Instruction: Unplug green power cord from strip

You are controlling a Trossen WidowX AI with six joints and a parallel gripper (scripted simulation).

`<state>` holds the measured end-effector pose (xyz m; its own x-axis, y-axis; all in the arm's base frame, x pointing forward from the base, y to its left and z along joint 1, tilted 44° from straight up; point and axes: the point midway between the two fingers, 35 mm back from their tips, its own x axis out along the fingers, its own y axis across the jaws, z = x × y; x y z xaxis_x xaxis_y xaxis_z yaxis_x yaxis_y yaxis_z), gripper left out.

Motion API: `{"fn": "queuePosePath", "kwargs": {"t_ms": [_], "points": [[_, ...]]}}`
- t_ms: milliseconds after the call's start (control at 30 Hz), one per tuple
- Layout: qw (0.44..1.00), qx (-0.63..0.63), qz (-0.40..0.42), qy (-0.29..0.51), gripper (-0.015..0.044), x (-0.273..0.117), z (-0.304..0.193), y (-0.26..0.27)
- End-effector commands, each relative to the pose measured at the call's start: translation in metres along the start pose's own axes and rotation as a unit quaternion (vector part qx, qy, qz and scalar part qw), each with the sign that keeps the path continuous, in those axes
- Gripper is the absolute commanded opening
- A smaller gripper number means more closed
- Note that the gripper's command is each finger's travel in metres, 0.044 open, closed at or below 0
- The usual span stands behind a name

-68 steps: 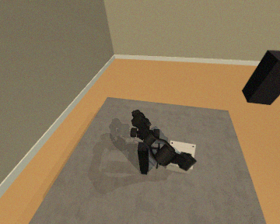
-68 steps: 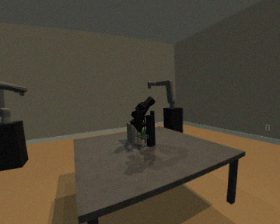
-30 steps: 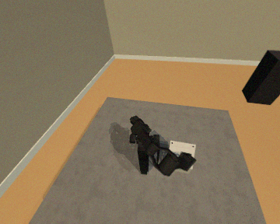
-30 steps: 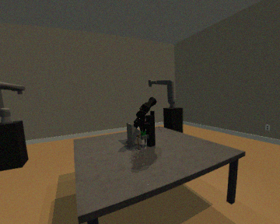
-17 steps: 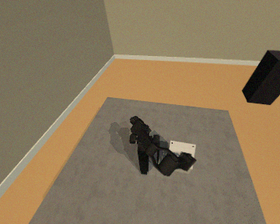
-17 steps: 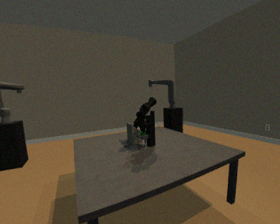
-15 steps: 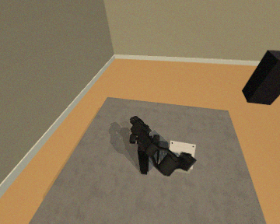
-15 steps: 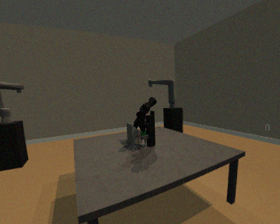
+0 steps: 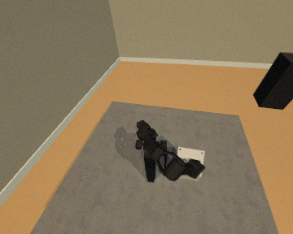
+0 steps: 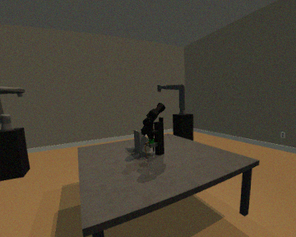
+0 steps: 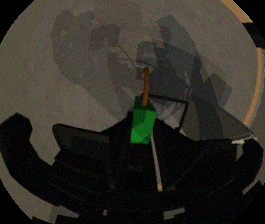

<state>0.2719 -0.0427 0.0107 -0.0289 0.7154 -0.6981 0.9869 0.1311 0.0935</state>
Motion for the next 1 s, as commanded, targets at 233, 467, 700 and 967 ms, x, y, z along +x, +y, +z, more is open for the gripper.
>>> {"fn": "queuePosePath", "kwargs": {"t_ms": [233,467,700,967], "points": [[1.0,-0.003,0.004,-0.025,0.0,-0.007,0.032,0.002],[1.0,-0.003,0.004,-0.025,0.0,-0.01,0.043,0.002],[1.0,-0.002,0.005,-0.024,0.0157,-0.003,0.036,0.001],[1.0,-0.002,0.005,-0.024,0.0367,-0.004,0.037,0.001]]}}
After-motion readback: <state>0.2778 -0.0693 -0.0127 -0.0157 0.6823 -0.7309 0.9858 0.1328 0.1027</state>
